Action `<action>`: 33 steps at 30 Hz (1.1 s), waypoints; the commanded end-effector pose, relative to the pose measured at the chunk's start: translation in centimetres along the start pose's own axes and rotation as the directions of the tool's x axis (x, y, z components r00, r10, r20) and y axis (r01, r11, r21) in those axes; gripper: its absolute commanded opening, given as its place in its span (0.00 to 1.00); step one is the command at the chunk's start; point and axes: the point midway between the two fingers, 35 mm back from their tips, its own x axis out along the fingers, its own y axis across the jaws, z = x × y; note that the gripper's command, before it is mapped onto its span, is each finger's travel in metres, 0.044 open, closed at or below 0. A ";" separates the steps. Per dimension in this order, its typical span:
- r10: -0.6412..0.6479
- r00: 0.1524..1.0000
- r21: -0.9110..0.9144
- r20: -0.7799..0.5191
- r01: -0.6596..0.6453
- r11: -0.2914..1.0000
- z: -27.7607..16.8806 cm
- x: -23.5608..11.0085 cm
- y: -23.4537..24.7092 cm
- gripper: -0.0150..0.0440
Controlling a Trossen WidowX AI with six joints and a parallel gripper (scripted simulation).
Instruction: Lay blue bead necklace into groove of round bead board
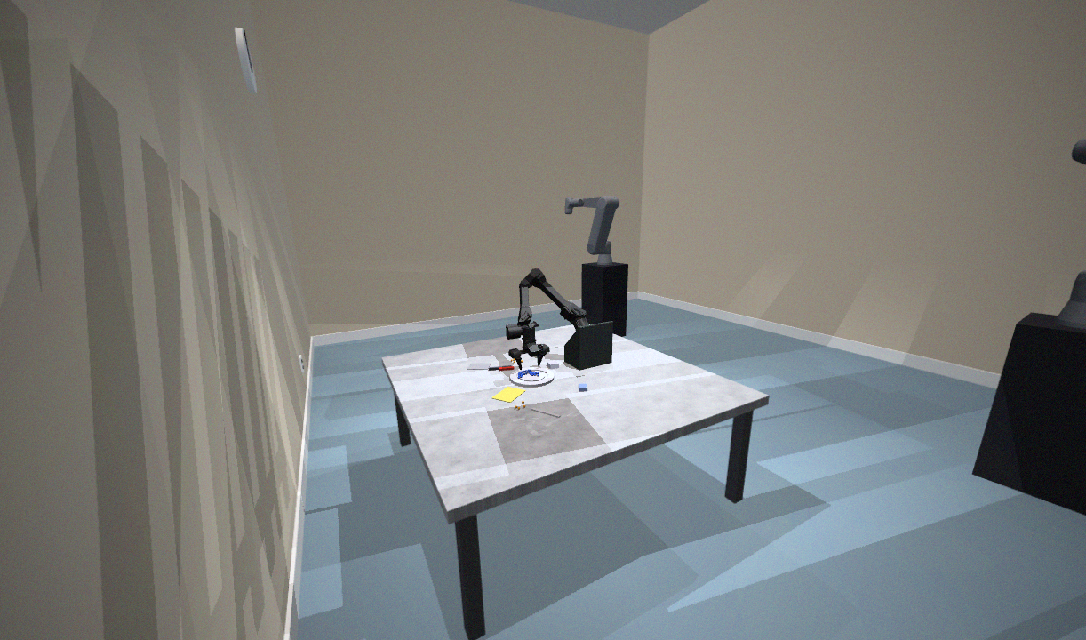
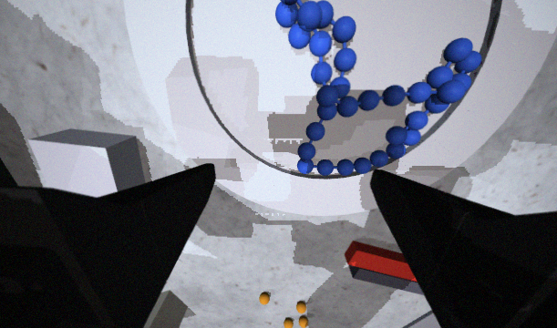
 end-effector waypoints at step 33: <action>-0.001 1.000 0.101 0.007 0.000 0.995 0.9 -2.3 -0.6 0.78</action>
